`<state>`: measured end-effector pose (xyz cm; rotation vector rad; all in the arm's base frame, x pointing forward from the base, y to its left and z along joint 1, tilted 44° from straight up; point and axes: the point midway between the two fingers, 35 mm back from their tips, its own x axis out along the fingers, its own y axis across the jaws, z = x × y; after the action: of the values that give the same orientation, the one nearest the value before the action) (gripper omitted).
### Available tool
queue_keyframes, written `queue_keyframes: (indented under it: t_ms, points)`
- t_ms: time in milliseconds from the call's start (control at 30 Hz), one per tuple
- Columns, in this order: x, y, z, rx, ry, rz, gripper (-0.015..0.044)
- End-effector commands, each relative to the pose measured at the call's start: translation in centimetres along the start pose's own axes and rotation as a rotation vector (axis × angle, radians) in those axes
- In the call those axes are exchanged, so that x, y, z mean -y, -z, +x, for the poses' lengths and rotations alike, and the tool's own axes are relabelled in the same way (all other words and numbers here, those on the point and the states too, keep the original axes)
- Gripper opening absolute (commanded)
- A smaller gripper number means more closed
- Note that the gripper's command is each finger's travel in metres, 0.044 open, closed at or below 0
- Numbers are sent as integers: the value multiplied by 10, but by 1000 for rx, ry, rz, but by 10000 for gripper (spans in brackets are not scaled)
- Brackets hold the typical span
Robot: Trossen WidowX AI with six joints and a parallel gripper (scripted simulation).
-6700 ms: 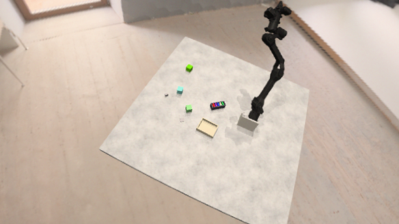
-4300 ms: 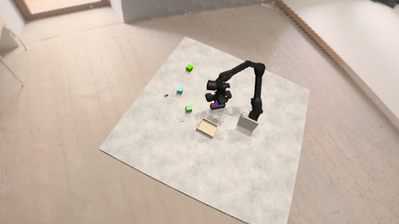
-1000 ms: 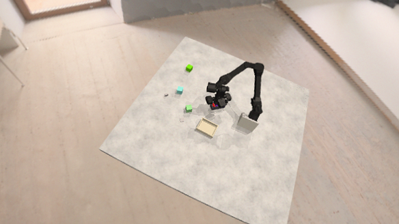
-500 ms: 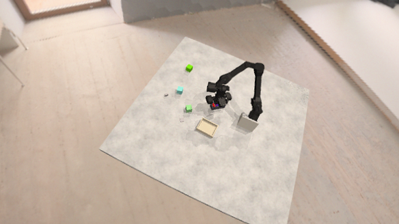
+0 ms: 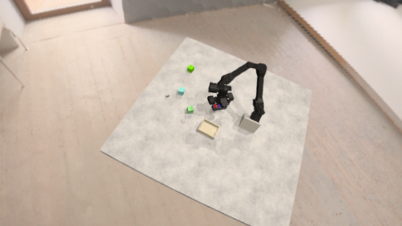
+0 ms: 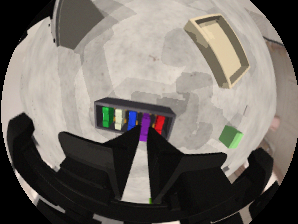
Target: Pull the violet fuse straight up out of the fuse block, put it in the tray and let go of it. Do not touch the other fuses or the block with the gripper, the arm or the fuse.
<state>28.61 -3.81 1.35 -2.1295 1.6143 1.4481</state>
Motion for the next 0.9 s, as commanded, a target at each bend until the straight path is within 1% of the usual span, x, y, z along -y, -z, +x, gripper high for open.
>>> queue_keyframes:
  t_ms: [0, 867]
  points:
    - [2, 1, -4, 2, 8, 8, 0]
    - [2, 1, -17, 1, 7, 6, 0]
